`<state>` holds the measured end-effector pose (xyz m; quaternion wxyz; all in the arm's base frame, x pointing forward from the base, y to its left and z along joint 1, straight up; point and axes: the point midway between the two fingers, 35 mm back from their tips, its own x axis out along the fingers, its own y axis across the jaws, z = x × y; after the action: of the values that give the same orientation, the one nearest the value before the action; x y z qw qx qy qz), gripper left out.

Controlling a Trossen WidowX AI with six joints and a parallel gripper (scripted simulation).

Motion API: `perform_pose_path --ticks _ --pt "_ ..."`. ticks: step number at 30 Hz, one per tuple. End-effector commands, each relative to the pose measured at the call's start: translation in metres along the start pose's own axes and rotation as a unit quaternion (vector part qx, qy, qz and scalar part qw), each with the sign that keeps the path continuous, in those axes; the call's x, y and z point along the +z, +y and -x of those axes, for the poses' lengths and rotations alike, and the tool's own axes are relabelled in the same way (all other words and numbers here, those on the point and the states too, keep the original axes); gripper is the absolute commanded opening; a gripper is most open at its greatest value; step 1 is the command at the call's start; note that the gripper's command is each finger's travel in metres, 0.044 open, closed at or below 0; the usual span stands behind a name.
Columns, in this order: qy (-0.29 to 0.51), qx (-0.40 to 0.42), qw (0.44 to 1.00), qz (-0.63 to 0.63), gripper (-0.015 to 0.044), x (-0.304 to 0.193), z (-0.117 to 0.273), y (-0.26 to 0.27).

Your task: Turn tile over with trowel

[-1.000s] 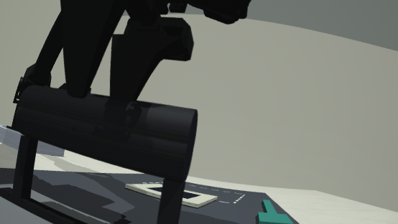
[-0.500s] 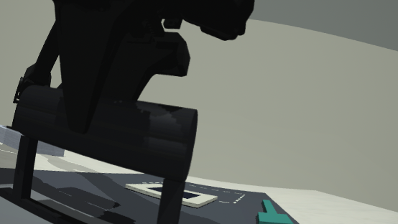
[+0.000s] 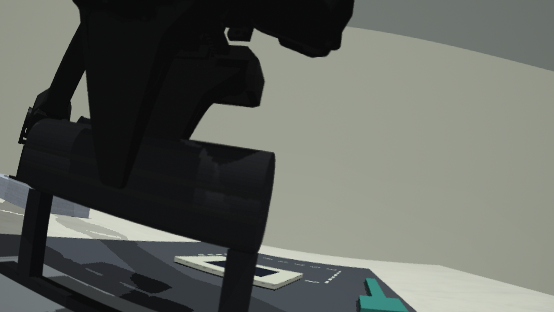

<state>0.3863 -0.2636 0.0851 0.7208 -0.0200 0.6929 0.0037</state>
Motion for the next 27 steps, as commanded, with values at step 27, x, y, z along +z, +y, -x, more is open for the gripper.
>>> perform_pose_path --ticks 27 --pt "-0.001 -0.002 0.953 -0.302 0.0130 -0.0002 -0.0001 -0.0012"
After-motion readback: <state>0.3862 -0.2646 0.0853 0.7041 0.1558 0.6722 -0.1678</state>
